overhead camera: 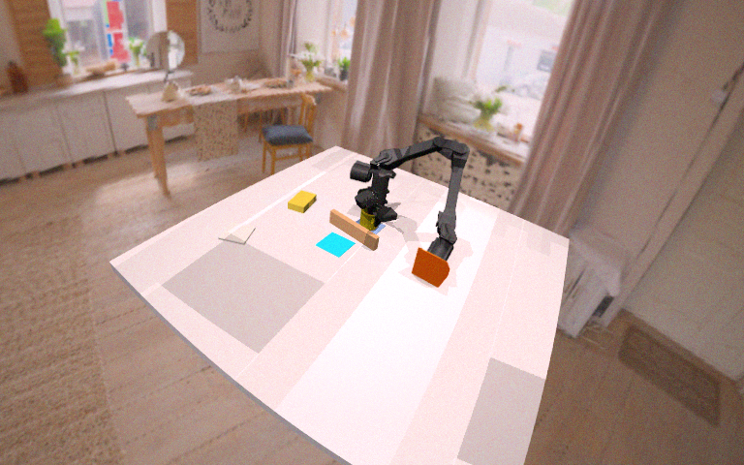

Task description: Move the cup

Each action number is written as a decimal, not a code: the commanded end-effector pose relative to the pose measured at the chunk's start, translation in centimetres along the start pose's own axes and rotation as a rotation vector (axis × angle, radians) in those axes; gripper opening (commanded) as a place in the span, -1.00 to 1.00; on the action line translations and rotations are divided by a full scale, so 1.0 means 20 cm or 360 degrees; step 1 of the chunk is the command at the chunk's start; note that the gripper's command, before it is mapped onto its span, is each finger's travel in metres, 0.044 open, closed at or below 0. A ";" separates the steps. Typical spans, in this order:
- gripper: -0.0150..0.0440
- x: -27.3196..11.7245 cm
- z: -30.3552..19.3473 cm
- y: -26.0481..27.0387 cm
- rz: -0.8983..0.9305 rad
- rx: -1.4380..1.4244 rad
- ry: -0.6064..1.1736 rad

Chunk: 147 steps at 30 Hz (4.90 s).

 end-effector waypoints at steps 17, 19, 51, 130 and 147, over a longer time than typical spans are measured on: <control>-0.31 0.00 0.00 0.00 0.0000 0.0000 0.0000; -0.36 0.00 0.00 0.00 0.0000 0.0000 0.0000; -0.49 -0.36 0.02 -0.02 0.0000 -0.0012 0.0002; -0.49 -0.41 0.67 0.09 0.0000 -0.0009 -0.0009; -0.49 -0.40 0.83 0.13 0.0000 -0.0008 -0.0012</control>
Point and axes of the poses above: the point midway between the two fingers, 35 mm back from their tips, its own x axis out along the fingers, its own y axis across the jaws, z = x × y, the point moved 5 cm from there along -x, back along the fingers, and after that the axes turned 11 degrees about -x, right-handed, at the moved point
